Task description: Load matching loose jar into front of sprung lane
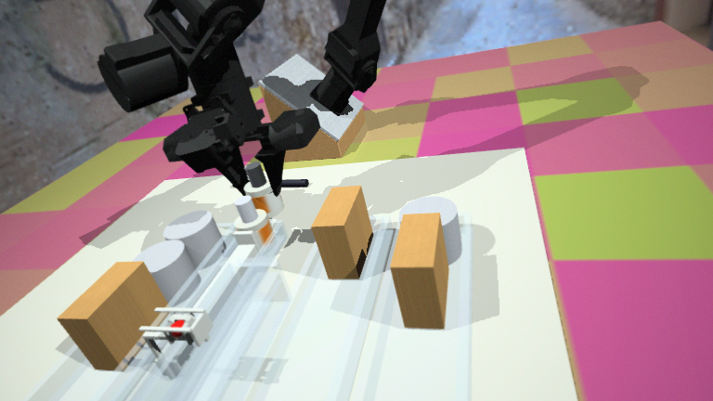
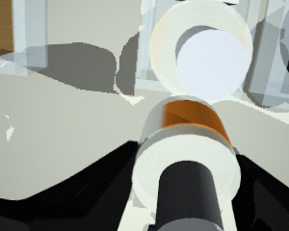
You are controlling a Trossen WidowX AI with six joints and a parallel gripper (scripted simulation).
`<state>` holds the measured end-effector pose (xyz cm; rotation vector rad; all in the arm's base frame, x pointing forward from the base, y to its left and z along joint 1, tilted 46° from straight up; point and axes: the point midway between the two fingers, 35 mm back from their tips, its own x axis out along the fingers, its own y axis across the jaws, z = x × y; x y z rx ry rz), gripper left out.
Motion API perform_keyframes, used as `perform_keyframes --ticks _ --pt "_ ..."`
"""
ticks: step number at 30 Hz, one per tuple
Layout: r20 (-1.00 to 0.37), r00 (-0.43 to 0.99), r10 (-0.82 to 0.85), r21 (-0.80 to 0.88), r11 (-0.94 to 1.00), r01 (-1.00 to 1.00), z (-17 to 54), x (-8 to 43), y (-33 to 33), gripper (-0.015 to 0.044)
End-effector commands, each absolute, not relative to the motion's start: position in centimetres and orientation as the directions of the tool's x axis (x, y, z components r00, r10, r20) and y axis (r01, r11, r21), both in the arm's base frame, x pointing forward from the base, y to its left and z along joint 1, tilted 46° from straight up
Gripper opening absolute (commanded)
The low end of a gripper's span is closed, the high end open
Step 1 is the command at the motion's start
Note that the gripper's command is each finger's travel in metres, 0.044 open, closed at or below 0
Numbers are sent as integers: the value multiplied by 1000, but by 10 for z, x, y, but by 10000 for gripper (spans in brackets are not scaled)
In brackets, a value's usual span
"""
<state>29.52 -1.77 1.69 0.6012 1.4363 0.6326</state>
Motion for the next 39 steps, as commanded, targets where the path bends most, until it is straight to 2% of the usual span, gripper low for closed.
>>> perform_keyframes --ticks 1,39 --pt "-698 35 715 714 699 -33 17 299 -18 0" --pt "-699 36 715 714 700 -34 17 318 -17 0"
